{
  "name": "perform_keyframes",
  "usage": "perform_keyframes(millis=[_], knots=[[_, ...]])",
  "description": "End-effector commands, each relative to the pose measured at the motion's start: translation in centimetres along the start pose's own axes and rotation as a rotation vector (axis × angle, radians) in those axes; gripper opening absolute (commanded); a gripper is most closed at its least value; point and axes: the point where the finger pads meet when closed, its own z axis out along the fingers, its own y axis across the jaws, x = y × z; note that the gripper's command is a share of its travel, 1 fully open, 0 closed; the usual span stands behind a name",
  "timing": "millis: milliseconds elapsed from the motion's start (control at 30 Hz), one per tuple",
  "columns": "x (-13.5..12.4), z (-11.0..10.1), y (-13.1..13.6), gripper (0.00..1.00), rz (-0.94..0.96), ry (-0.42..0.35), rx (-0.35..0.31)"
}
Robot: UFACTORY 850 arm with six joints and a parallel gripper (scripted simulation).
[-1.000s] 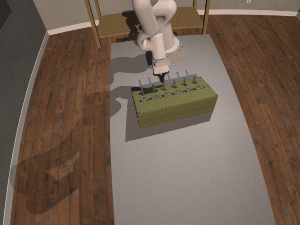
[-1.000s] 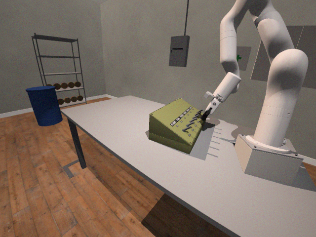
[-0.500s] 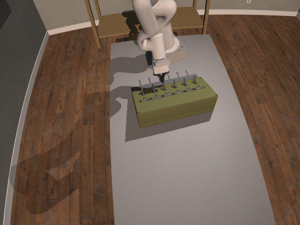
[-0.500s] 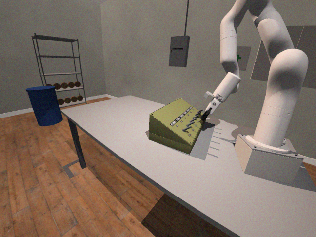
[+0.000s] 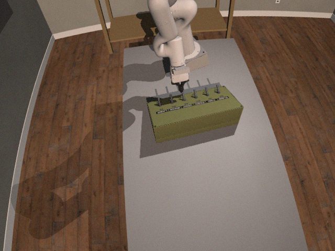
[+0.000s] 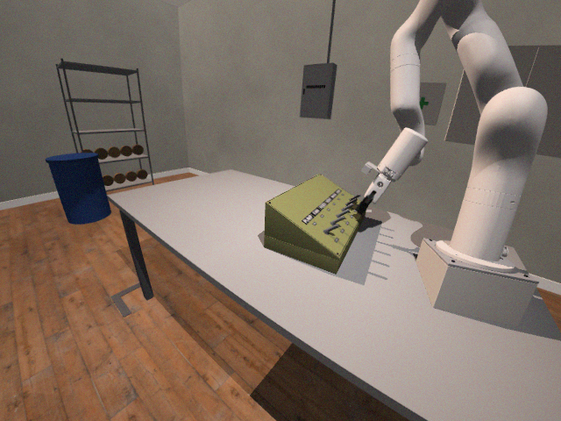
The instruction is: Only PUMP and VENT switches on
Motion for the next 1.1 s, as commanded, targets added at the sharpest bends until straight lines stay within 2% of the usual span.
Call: perform_keyframes(millis=[0, 1067], knots=[[0.2, 0.0, 0.0, 0.00, 0.000, 0.001, 0.000], [2.5, 0.0, 0.0, 0.00, 0.000, 0.001, 0.000]])
